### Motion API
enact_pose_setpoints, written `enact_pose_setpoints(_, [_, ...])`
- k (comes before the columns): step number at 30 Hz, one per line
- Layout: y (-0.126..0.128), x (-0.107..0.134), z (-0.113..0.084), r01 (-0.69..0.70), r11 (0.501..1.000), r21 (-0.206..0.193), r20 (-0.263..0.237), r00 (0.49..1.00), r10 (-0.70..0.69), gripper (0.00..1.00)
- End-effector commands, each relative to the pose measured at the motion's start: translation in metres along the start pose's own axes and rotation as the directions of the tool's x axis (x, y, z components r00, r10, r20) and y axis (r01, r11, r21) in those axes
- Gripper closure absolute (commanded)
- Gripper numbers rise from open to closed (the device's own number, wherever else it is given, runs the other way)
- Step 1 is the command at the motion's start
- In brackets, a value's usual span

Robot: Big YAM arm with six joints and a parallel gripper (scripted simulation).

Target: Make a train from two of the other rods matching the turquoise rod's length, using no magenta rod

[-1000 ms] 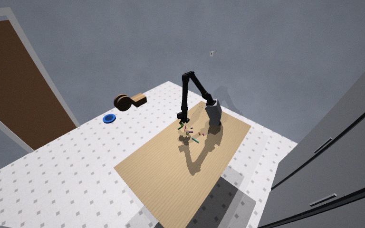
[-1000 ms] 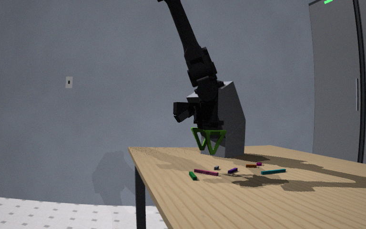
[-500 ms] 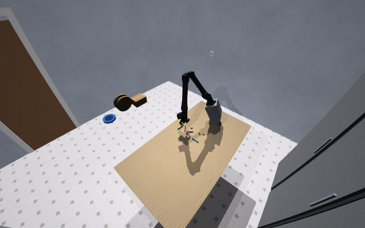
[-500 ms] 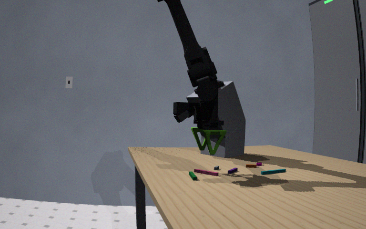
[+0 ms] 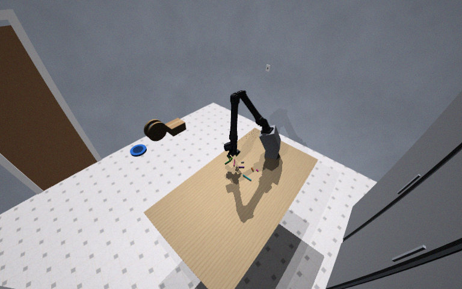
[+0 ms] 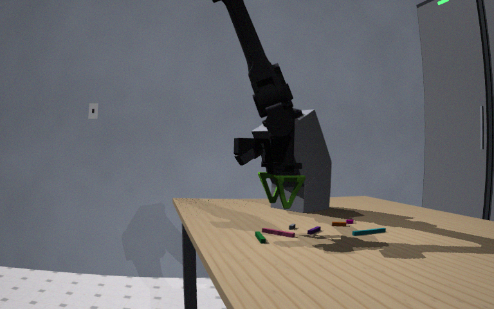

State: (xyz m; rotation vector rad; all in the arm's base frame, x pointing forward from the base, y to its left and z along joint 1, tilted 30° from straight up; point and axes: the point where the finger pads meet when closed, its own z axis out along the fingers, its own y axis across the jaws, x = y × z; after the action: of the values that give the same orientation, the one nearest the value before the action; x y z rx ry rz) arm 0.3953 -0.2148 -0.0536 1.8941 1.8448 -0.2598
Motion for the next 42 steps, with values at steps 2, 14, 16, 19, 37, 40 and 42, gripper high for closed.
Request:
enact_pose_setpoints(2, [0.004,-0.003,0.001,0.005,1.0,-0.003,0.002,1.0,-0.005,0.0])
enact_pose_setpoints(14, [0.004,-0.003,0.001,0.005,1.0,-0.003,0.002,1.0,-0.005,0.0])
enact_pose_setpoints(16, [0.004,-0.003,0.001,0.005,1.0,-0.003,0.002,1.0,-0.005,0.0])
enact_pose_setpoints(19, [0.001,0.02,0.002,0.077,0.997,-0.005,-0.003,0.997,-0.077,0.0])
enact_pose_setpoints(37, [-0.022,0.122,0.005,0.507,0.862,-0.007,-0.015,0.862,-0.507,0.0])
enact_pose_setpoints(40, [-0.022,0.122,0.005,0.507,0.862,-0.007,-0.015,0.862,-0.507,0.0])
enact_pose_setpoints(42, [-0.032,0.145,0.004,0.605,0.797,-0.009,-0.013,0.796,-0.605,0.0])
